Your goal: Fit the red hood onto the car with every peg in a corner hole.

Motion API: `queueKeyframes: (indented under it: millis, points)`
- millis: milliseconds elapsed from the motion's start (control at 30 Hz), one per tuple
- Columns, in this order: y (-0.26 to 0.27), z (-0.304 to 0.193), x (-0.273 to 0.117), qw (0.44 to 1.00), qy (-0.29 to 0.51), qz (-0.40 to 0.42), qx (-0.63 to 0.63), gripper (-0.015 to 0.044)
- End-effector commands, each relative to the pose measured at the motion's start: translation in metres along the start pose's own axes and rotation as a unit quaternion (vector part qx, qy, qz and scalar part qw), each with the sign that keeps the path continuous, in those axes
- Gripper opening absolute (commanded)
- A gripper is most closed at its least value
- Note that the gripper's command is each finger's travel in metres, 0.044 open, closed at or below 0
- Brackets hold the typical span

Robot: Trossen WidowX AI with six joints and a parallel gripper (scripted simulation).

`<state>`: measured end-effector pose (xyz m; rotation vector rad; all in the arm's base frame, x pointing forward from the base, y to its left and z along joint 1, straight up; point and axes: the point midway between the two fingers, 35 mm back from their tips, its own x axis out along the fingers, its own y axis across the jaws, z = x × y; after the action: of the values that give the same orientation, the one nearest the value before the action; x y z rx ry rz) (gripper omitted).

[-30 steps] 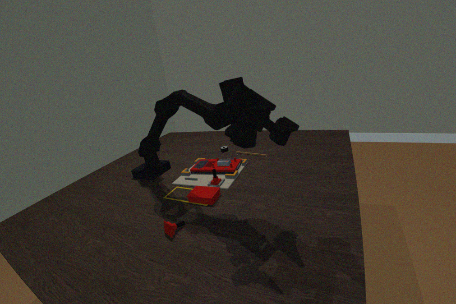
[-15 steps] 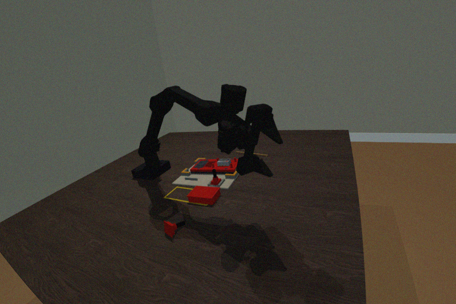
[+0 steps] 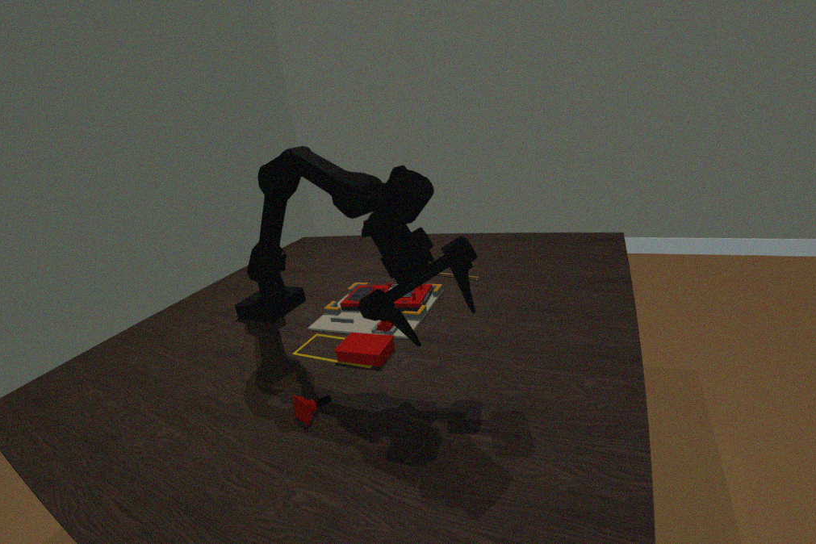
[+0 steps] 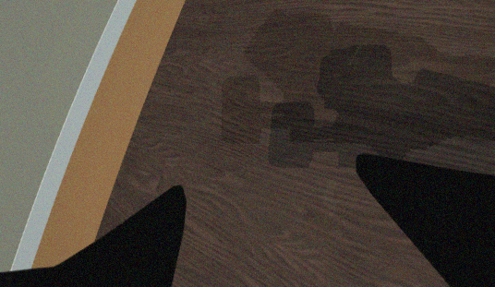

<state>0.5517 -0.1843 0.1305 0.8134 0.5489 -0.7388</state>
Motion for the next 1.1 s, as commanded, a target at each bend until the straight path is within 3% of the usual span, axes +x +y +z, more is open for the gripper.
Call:
queueKeyframes:
  millis: [0,533,1067]
  points:
    - [-0.059,-0.041,-0.036,0.944,0.154,-0.056,-0.287,0.044]
    - [-0.13,-0.093,-0.106,0.745,0.375,-0.006,-0.551,0.044]
    - [-0.132,-0.097,-0.109,0.744,0.377,-0.005,-0.552,0.044]
